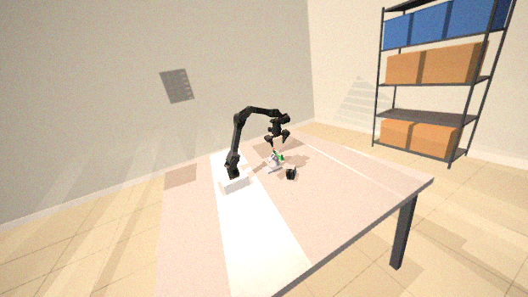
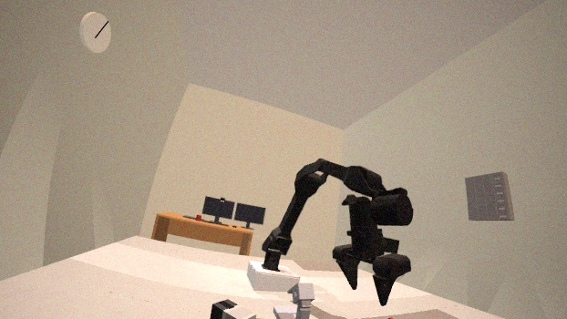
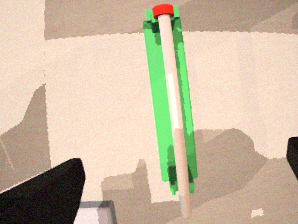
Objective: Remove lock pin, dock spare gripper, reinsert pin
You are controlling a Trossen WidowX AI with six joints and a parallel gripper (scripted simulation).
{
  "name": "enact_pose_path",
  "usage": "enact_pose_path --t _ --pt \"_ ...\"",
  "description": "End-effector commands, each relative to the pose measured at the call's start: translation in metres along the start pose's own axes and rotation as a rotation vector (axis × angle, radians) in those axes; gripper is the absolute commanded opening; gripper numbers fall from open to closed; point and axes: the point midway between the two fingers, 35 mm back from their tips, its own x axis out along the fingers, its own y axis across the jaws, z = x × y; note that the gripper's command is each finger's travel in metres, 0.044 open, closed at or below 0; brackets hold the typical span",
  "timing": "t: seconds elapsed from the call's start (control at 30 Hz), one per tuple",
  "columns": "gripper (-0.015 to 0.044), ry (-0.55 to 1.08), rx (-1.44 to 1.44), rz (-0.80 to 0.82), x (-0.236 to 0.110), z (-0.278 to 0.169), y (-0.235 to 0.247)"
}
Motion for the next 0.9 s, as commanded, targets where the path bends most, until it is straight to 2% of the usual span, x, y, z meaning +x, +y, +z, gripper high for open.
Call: enact_pose_path --t 0.0,0.27,0.37,0.4,0.63,0.87 --pt "0.044 0.0 0.0 0.002 -0.007 0.002 0.0" --pt "0.044 0.0 0.0 0.0 -0.054 0.011 0.0" --pt "0.044 0.0 0.0 0.0 -0.058 0.012 0.0" --pt "0.044 -0.005 0.009 -0.006 -0.05 0.008 -0.002" --pt "0.044 -0.181 0.265 -0.073 -0.062 -0.091 0.002" --pt "0.044 -0.376 0.53 -0.22 -0.077 -0.189 0.036"
